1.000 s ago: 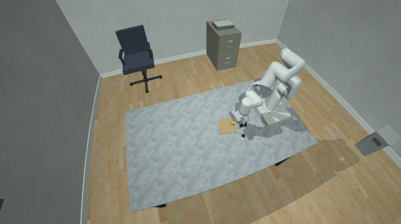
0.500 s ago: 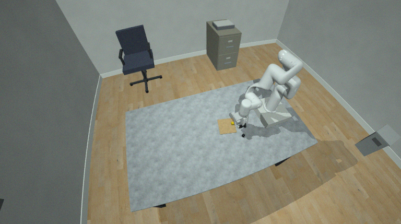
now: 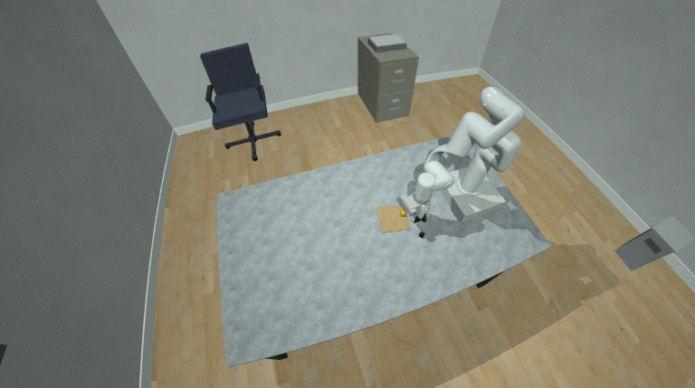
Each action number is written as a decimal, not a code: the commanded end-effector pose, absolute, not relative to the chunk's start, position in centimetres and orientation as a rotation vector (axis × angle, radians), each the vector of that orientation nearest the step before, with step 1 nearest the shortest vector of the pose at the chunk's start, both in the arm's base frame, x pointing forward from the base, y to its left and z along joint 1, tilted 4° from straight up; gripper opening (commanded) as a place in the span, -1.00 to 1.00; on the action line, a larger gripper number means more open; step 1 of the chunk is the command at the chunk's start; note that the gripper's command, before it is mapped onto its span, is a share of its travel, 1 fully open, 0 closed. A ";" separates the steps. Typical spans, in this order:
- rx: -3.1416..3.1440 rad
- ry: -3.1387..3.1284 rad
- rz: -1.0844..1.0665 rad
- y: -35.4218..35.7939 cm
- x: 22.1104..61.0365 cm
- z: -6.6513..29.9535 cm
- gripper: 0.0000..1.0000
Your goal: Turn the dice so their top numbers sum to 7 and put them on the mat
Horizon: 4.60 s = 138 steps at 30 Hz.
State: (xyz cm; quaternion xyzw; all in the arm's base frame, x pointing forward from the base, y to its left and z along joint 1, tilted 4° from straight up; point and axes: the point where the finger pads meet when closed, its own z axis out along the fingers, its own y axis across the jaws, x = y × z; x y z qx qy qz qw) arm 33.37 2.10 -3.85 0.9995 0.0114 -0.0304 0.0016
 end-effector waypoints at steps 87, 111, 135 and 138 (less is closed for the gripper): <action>3.137 0.036 -0.091 2.1 33.6 -3.8 -0.28; 3.137 0.036 -0.091 2.0 33.5 -5.9 -0.28; 3.137 0.036 -0.091 2.0 33.5 -6.2 -0.28; 3.137 0.036 -0.091 2.0 33.5 -6.2 -0.28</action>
